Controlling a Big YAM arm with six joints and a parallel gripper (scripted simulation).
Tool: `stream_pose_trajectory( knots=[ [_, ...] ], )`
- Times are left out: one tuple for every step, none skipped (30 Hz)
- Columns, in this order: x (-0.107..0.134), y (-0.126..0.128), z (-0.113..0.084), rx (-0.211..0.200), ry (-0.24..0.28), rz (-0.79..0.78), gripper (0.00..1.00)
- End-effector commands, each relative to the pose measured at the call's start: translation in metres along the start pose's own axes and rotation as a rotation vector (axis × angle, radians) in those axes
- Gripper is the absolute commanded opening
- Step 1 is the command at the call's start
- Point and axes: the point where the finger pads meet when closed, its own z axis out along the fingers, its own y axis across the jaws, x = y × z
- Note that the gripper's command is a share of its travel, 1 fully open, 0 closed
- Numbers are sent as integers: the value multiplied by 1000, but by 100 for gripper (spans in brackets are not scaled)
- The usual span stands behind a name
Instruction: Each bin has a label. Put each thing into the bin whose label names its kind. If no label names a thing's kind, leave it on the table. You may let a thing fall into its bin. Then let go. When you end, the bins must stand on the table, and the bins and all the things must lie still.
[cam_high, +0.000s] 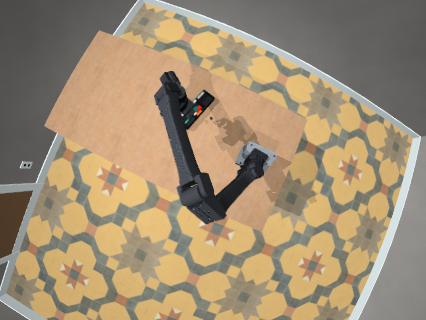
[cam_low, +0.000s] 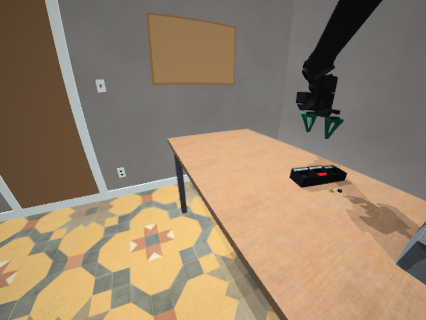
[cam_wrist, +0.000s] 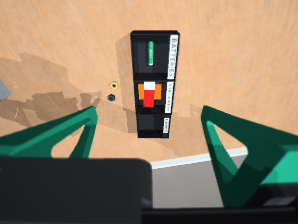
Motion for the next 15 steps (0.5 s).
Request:
stream_pose_trajectory(
  knots=[
    [7, -20, -28, 59, 6, -11, 100],
    [7, -20, -28, 59, 6, -11, 100],
    [7, -20, -28, 59, 6, -11, 100],
    [7, -20, -28, 60, 6, -11, 100],
    [7, -20, -28, 59, 6, -11, 100],
    [8, -20, -28, 59, 6, -11, 100],
    [8, -20, -28, 58, 6, -10, 100],
    [8, -20, -28, 57, 5, -10, 100],
    [8, -20, -28, 58, 5, -10, 100],
    [8, -20, -28, 58, 6, -11, 100],
    [8, -20, -28, 59, 6, -11, 100],
    [8, -20, -28, 58, 6, -11, 100],
    [8, -20, -28, 57, 5, -10, 100],
    [8, -20, -28, 57, 5, -10, 100],
    [8, -21, -28, 58, 5, -10, 100]
  ],
)
